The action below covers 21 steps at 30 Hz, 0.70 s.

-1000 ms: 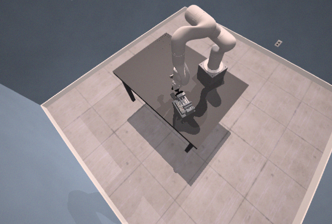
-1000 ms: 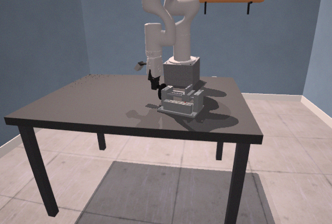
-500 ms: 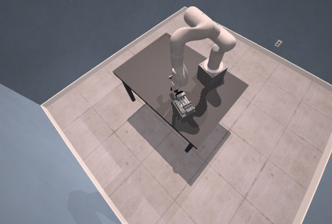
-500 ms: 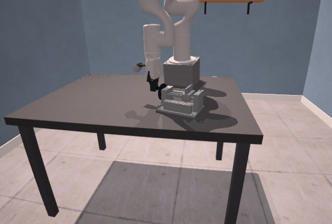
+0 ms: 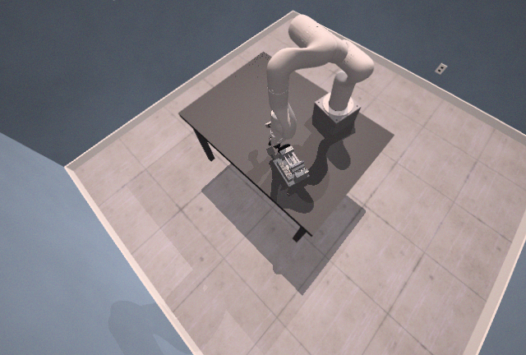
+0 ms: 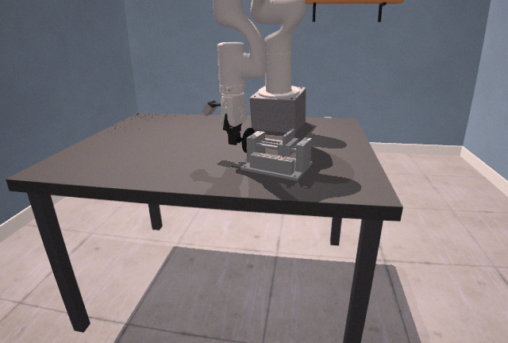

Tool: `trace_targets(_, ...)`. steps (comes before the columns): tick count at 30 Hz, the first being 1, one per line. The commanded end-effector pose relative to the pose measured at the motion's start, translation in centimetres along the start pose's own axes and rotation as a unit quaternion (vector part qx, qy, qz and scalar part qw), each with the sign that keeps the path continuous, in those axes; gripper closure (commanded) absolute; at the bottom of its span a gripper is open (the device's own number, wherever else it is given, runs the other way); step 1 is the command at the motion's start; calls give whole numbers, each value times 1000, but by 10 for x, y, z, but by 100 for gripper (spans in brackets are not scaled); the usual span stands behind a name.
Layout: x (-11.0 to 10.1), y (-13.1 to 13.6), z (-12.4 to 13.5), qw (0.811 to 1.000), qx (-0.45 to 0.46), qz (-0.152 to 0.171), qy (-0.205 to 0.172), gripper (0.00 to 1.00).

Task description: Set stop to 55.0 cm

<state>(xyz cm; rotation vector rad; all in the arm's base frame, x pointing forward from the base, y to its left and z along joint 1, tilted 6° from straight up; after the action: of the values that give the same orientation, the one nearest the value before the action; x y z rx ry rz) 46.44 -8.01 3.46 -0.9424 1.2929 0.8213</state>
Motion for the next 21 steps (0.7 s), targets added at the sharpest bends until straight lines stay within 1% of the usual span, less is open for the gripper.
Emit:
trace_targets(1,5,-2,0,1000,0,1,0,94)
trace_targets(10,20,-1,0,1000,0,1,0,94)
trace_targets(15,30,4,-1,1000,0,1,0,94)
trace_targets(21,36,10,-2,1000,0,1,0,94)
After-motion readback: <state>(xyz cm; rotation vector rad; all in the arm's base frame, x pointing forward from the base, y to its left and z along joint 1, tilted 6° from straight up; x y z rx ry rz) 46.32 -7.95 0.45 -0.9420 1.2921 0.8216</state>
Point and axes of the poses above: the point where the finger pads meet when closed, its own x axis out along the fingers, its own y axis across the jaws, z = x × y, the point moved 6 cm from there along -x, back along the fingers, and after that the axes turned 10 degrees about x, right-handed, at the moved point
